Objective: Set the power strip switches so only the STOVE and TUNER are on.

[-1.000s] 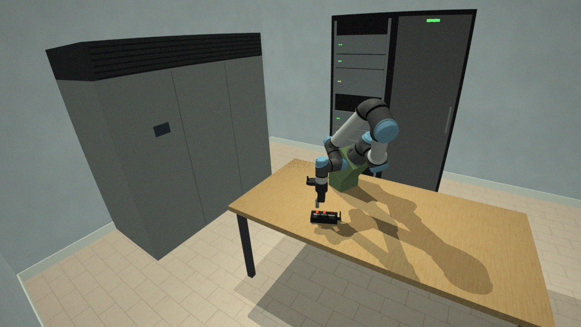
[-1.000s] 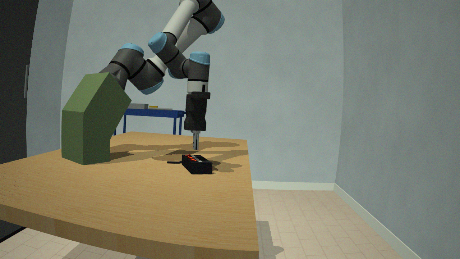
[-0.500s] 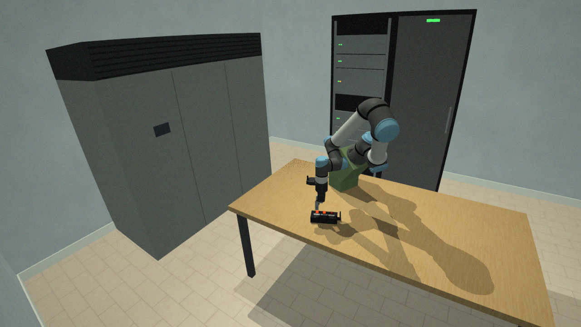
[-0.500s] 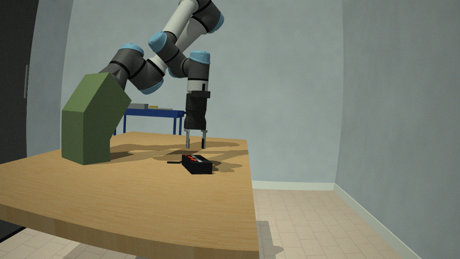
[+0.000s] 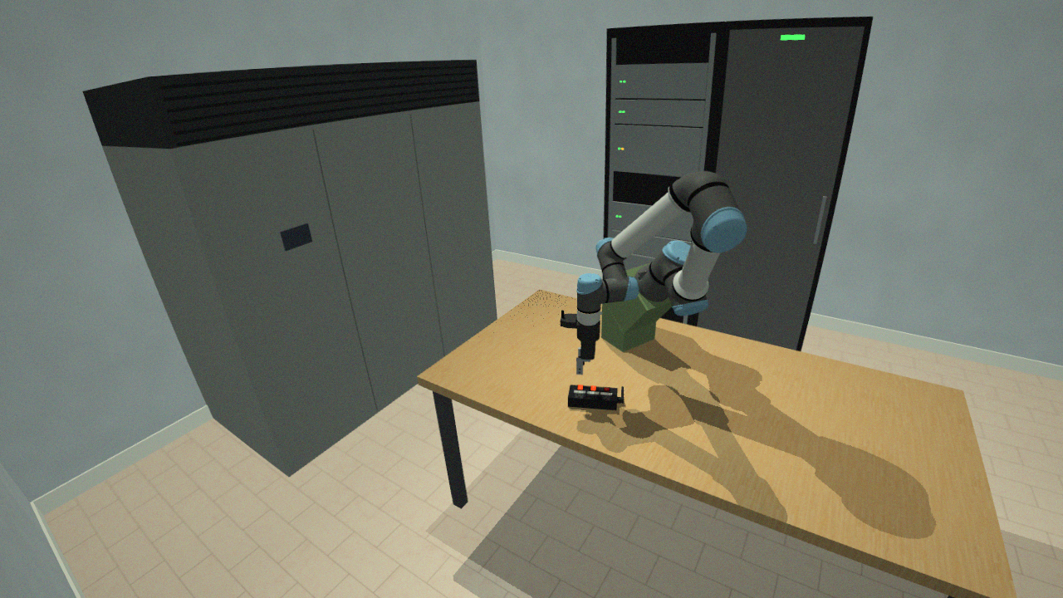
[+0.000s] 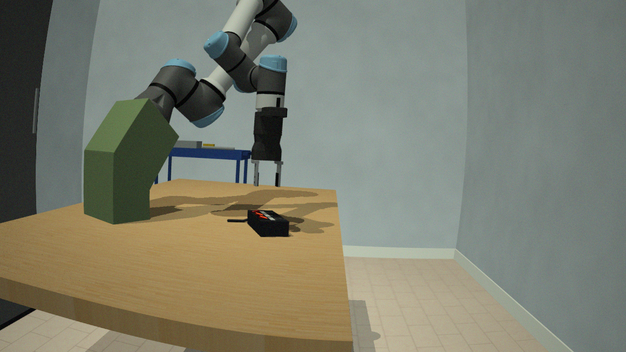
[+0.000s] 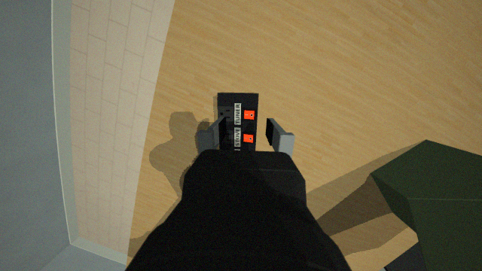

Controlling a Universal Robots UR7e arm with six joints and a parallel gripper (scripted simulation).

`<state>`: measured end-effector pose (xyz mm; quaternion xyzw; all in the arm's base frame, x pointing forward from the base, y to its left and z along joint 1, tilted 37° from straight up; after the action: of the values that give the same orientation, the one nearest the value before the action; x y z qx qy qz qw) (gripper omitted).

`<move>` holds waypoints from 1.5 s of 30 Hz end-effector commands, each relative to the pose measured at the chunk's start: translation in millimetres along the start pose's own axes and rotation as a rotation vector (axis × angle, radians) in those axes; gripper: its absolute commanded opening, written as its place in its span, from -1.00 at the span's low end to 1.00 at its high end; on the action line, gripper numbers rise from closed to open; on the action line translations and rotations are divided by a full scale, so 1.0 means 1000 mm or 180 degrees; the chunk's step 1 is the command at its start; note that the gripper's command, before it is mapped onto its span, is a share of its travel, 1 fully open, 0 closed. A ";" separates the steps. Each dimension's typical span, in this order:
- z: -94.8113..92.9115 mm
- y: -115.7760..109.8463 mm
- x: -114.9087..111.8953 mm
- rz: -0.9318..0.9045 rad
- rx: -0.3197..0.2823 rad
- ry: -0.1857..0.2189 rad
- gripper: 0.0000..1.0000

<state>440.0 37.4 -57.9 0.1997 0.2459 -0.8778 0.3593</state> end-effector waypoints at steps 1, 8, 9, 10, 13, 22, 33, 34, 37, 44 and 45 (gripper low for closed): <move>0.023 0.000 0.000 0.0003 -0.0004 0.0000 1.00; 0.048 0.000 0.000 0.0003 -0.0004 0.0000 1.00; 0.051 0.000 0.000 0.0003 -0.0004 0.0000 1.00; 0.051 0.000 0.000 0.0003 -0.0004 0.0000 1.00; 0.054 0.000 0.000 0.0003 -0.0004 0.0000 1.00; 0.057 0.000 0.000 0.0003 -0.0004 0.0000 1.00; 0.057 0.000 0.000 0.0003 -0.0004 0.0000 1.00; 0.057 0.000 0.000 0.0003 -0.0004 0.0000 1.00; 0.057 0.000 0.000 0.0003 -0.0004 0.0000 1.00; 0.057 0.000 0.000 0.0003 -0.0004 0.0000 1.00; 0.057 0.000 0.000 0.0003 -0.0004 0.0000 1.00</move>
<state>430.2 5.0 -12.6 0.1992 0.2467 -0.8774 0.3599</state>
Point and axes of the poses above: the point where the finger pads meet when closed, its own z axis back along the fingers, its own x axis across the jaws, y = z × x, the point moved 1 cm from there along z, back along the fingers, and after that the axes turned 13 degrees about z, right-handed, at the moved point
